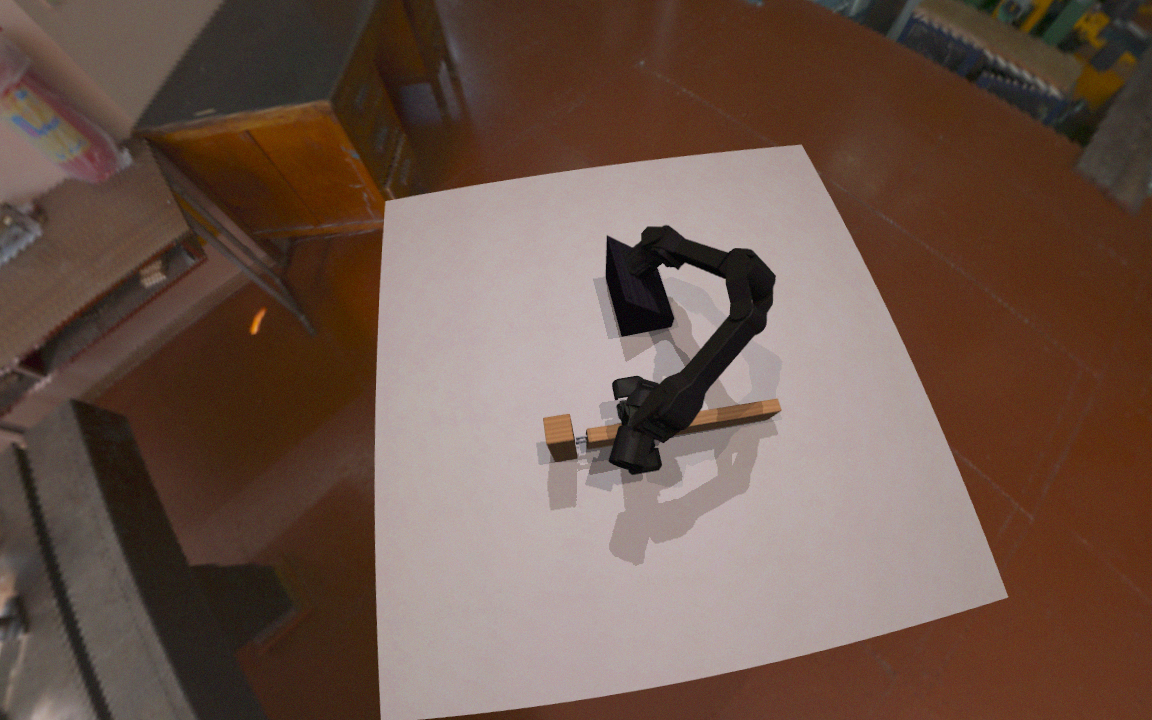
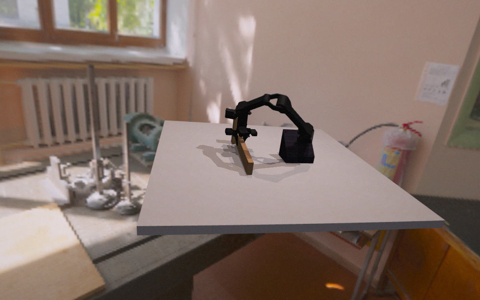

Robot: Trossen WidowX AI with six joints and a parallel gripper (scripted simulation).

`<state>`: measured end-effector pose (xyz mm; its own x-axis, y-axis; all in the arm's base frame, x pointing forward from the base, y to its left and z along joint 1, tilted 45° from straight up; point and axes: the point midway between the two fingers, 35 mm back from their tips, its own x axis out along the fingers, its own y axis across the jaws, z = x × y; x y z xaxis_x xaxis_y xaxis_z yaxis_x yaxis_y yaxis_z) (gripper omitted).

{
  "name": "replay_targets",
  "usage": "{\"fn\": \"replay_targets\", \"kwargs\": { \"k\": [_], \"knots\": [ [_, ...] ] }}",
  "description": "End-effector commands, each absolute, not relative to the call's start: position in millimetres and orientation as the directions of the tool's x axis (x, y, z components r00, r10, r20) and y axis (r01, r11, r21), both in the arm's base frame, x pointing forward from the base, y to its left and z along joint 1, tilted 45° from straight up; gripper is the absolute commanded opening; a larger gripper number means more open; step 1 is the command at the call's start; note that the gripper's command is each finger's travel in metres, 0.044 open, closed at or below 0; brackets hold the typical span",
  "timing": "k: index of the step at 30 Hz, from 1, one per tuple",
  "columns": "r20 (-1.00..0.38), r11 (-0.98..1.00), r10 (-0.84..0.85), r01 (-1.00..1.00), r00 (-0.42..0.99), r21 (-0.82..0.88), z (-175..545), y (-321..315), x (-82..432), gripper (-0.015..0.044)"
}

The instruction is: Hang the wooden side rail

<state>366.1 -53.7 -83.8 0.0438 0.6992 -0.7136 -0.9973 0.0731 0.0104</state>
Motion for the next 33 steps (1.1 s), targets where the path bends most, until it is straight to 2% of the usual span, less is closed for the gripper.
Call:
{"fn": "replay_targets", "kwargs": {
  "k": [1,33],
  "knots": [
    [-0.716,0.080,0.696,-0.997,0.052,0.005,-83.8,-58.4,366.7,0.0000],
    [-0.717,0.080,0.696,-0.997,0.052,0.005,-85.7,-61.2,367.1,0.0000]
  ]
}}
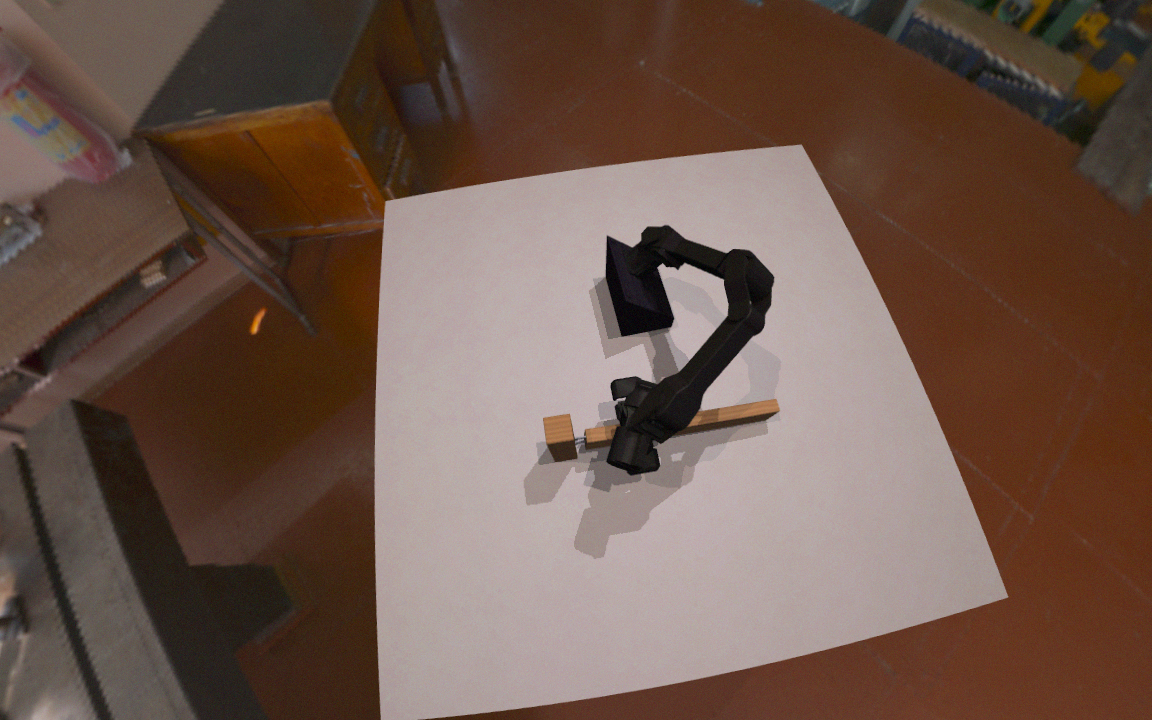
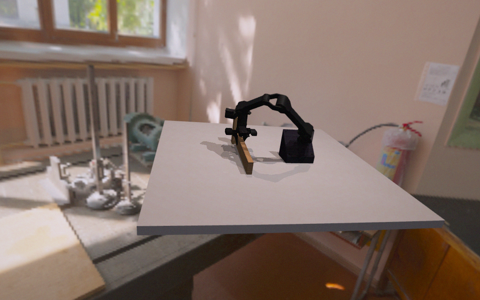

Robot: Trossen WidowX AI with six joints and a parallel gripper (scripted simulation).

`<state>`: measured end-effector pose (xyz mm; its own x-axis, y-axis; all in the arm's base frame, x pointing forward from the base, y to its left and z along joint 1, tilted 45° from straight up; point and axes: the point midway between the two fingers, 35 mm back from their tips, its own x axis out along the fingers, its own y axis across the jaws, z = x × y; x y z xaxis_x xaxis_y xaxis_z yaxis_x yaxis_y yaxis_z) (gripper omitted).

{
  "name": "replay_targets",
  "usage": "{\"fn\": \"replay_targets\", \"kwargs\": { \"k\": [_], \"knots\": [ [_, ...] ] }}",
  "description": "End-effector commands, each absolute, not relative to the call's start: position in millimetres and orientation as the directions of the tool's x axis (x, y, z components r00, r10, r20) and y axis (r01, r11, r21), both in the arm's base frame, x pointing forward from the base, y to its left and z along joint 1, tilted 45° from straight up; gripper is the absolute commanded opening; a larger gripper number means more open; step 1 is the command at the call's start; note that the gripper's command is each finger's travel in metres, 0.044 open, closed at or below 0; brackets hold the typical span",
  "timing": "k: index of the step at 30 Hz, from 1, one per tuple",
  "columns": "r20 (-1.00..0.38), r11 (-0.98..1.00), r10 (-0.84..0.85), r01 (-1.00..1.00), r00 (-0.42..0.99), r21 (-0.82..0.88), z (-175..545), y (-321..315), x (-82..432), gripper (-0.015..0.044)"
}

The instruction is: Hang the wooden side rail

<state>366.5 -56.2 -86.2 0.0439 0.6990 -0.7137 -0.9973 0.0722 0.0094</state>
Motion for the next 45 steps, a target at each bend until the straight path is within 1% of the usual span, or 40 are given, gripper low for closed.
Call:
{"fn": "replay_targets", "kwargs": {
  "k": [1,45],
  "knots": [
    [-0.717,0.080,0.696,-0.997,0.052,0.005,-85.7,-61.3,367.0,0.0000],
    [-0.717,0.080,0.695,-0.997,0.052,0.005,-88.5,-64.7,365.9,0.0000]
  ]
}}
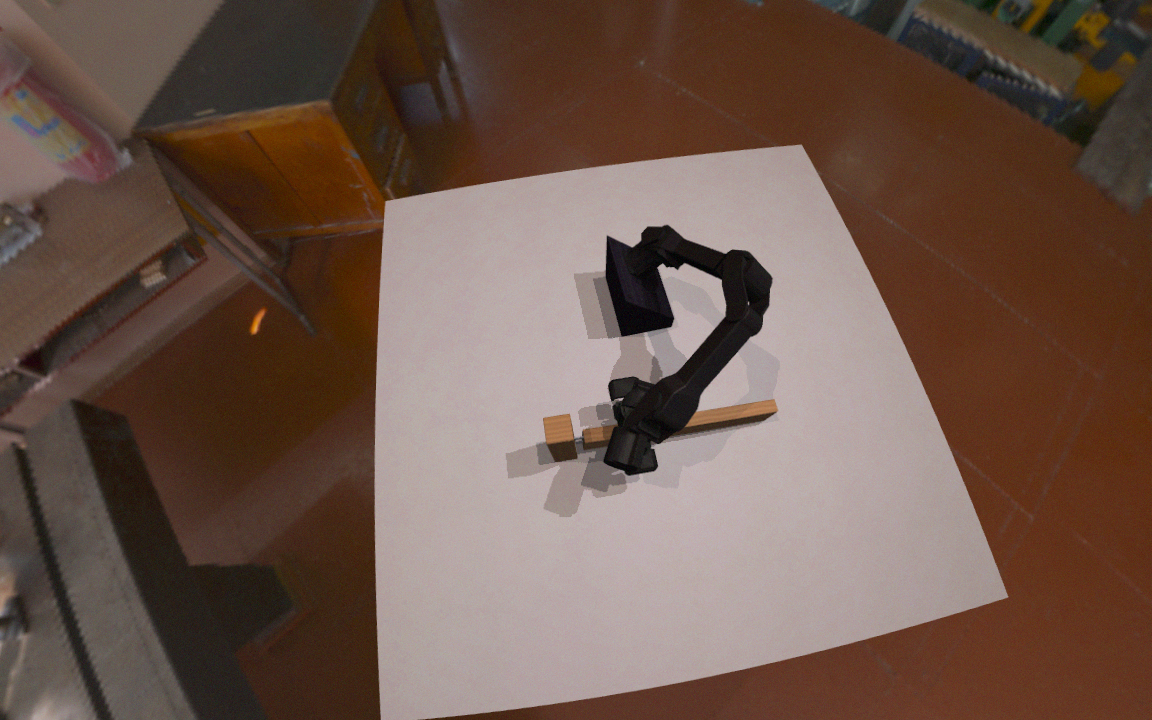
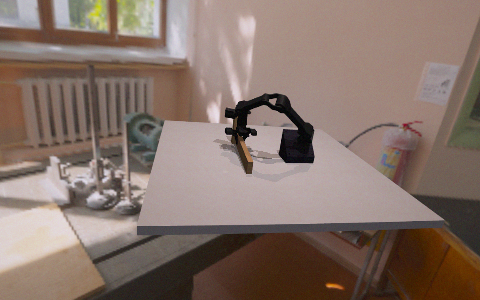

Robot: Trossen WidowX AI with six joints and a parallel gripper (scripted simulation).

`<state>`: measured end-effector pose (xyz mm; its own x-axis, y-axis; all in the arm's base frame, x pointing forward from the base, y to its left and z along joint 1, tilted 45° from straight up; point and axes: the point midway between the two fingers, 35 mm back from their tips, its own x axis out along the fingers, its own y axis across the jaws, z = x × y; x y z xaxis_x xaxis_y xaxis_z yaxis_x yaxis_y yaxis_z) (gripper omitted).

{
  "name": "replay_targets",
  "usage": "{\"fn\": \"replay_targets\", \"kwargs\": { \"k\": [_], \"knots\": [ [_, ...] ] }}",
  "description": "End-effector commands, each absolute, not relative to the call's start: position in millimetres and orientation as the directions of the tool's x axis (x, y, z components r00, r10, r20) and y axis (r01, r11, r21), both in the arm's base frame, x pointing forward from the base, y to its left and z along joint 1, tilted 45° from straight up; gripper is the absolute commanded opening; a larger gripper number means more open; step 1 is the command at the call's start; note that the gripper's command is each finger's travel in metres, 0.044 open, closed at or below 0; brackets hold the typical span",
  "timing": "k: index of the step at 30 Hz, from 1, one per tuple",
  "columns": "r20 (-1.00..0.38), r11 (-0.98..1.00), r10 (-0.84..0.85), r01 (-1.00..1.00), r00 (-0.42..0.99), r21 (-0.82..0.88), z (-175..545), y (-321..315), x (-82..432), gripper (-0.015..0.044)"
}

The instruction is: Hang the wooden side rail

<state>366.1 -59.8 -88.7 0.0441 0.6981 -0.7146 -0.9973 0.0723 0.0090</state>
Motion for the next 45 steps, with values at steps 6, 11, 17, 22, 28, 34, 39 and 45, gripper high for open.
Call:
{"fn": "replay_targets", "kwargs": {
  "k": [6,11,17,22,28,34,39,45],
  "knots": [
    [-0.717,0.080,0.695,-0.997,0.052,0.004,-89.5,-64.8,366.2,0.0000],
    [-0.717,0.080,0.695,-0.997,0.052,0.004,-89.8,-65.1,366.7,0.0000],
    [-0.717,0.080,0.695,-0.997,0.052,0.004,-89.8,-65.9,366.5,0.0000],
    [-0.717,0.080,0.695,-0.997,0.052,0.004,-89.9,-66.6,365.9,0.0000],
    [-0.717,0.080,0.695,-0.997,0.052,0.004,-90.8,-66.6,365.2,0.0000],
    [-0.717,0.080,0.695,-0.997,0.052,0.004,-91.7,-66.6,365.4,0.0000],
    [-0.717,0.080,0.695,-0.997,0.052,0.004,-92.1,-66.9,365.9,0.0000],
    [-0.717,0.080,0.695,-0.997,0.052,0.004,-92.1,-67.6,366.3,0.0000]
  ]
}}
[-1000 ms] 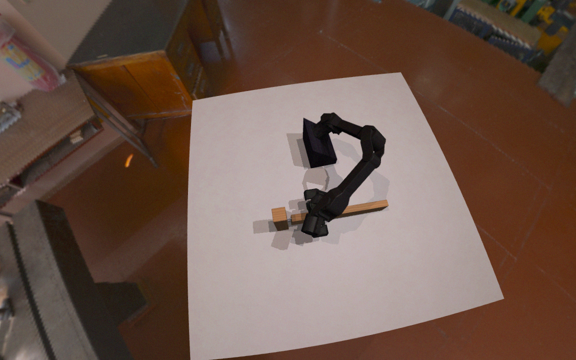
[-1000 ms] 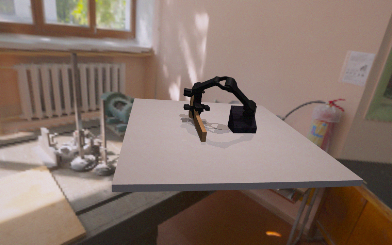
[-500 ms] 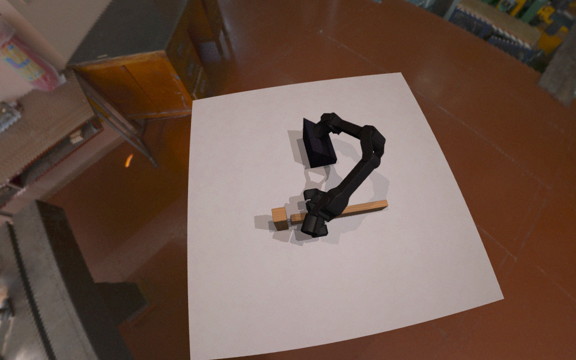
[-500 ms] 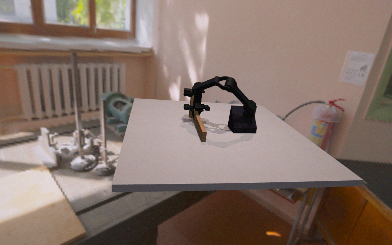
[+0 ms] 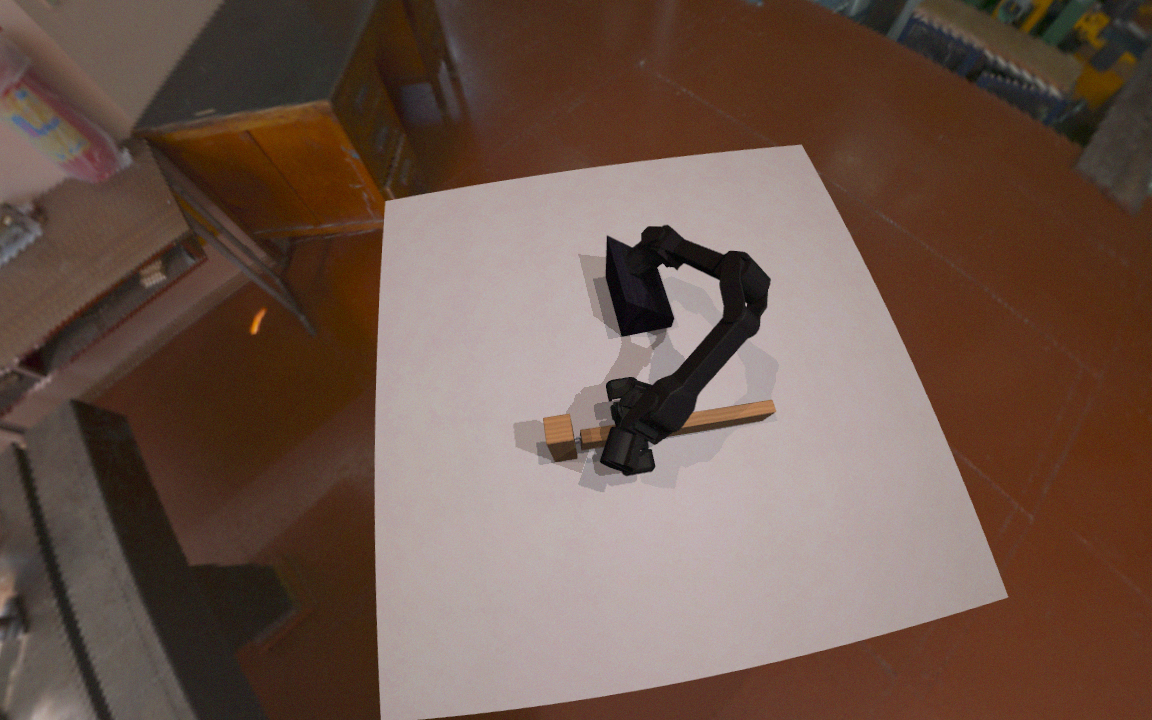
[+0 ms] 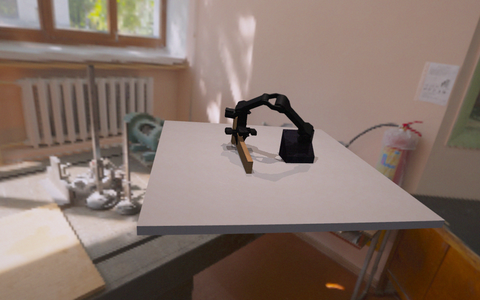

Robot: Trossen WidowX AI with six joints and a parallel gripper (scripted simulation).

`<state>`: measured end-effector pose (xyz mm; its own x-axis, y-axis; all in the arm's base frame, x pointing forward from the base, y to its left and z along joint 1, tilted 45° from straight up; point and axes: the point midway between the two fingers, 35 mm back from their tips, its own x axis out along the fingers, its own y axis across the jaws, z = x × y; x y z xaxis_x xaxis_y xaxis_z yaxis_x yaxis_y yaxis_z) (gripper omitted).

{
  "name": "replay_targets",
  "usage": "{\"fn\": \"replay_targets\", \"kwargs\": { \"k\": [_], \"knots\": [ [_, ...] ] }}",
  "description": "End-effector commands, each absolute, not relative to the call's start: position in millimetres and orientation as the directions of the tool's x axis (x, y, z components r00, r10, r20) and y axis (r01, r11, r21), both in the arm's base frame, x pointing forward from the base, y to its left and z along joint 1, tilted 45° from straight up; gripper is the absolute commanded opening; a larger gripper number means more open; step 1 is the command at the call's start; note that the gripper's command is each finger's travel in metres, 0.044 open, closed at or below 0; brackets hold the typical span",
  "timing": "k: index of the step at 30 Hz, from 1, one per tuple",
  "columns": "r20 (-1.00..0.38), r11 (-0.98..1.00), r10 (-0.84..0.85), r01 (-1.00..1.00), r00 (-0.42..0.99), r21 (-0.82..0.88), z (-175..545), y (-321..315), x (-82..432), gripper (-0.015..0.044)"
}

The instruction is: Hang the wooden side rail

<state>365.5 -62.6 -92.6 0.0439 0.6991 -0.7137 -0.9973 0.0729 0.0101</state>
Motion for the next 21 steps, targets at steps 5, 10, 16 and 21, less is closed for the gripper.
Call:
{"fn": "replay_targets", "kwargs": {
  "k": [5,10,16,21],
  "knots": [
    [-0.717,0.080,0.695,-0.997,0.053,0.004,-92.1,-68.3,366.3,0.0000],
    [-0.717,0.080,0.695,-0.997,0.052,0.004,-92.1,-69.0,365.9,0.0000],
    [-0.717,0.080,0.695,-0.997,0.052,0.004,-92.9,-69.1,365.4,0.0000],
    [-0.717,0.080,0.695,-0.997,0.053,0.004,-93.7,-69.2,365.7,0.0000]
  ]
}}
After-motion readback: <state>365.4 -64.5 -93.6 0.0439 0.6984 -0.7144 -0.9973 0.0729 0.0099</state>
